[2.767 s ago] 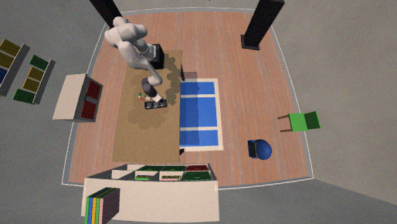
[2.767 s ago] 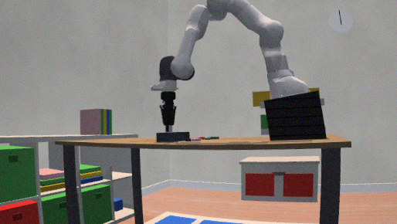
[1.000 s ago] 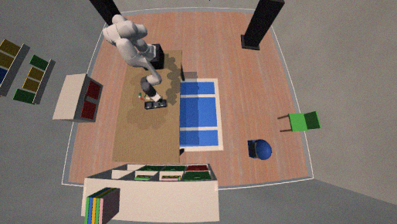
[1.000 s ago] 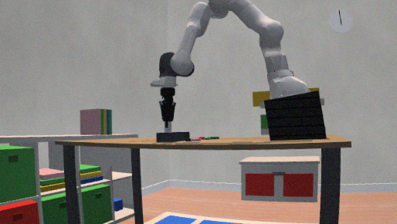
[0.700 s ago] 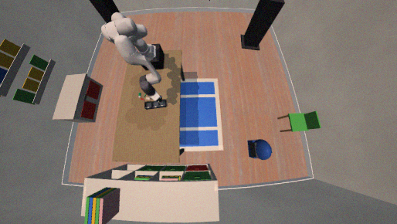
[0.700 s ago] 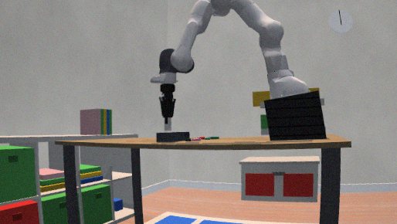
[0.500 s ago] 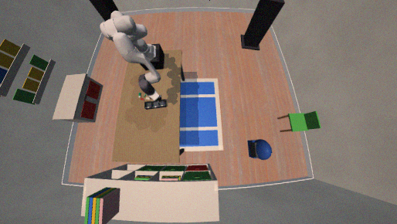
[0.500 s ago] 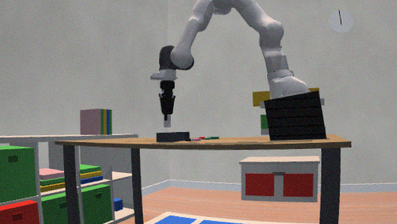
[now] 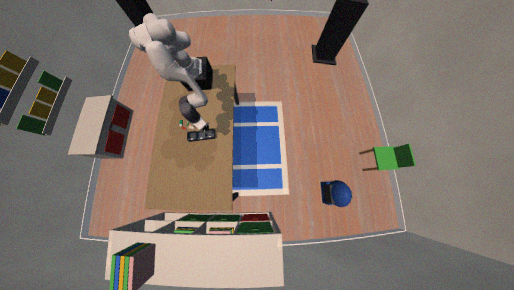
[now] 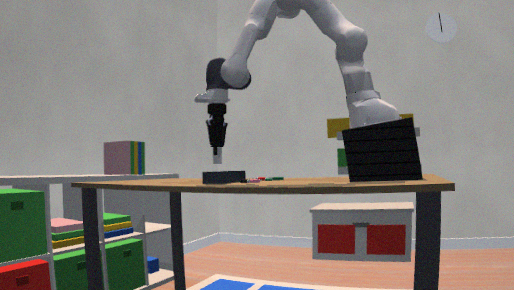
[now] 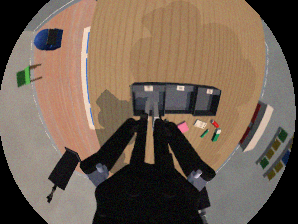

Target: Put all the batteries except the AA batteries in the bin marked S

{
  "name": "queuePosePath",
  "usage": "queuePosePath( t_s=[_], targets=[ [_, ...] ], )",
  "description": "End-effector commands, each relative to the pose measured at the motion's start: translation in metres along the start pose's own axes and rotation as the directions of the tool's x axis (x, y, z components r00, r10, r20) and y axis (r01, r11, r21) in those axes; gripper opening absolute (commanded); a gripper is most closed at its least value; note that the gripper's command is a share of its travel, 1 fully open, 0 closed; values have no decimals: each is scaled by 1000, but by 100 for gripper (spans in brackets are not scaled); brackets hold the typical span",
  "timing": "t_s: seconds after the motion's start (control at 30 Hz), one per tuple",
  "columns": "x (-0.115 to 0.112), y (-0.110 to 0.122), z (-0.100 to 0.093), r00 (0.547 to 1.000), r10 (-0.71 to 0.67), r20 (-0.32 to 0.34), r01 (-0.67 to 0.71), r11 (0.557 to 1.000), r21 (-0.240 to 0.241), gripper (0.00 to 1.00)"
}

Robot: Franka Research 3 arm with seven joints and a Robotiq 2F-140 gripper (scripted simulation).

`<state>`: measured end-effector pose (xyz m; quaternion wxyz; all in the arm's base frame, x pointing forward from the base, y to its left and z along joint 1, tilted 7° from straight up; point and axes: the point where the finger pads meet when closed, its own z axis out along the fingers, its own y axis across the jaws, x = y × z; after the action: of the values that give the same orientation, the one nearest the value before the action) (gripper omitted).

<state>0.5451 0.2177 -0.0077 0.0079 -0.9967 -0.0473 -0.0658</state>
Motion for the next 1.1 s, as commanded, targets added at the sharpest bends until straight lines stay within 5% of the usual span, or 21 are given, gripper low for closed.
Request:
queuePosePath(
  t_s=[0.0,0.27,0.4,0.47,0.77,1.07],
  targets=[
    [-2,1,0,1000,2,4,-2,1000,-3,5],
    [-2,1,0,1000,2,4,-2,1000,-3,5],
    [-2,1,-33,1000,2,4,-2,1000,-3,5],
    [-2,1,-33,1000,2,4,-2,1000,-3,5],
    [-1,1,-108,1000,2,4,-2,1000,-3,5],
    [-1,1,-110,1000,2,4,-2,1000,-3,5]
  ],
)
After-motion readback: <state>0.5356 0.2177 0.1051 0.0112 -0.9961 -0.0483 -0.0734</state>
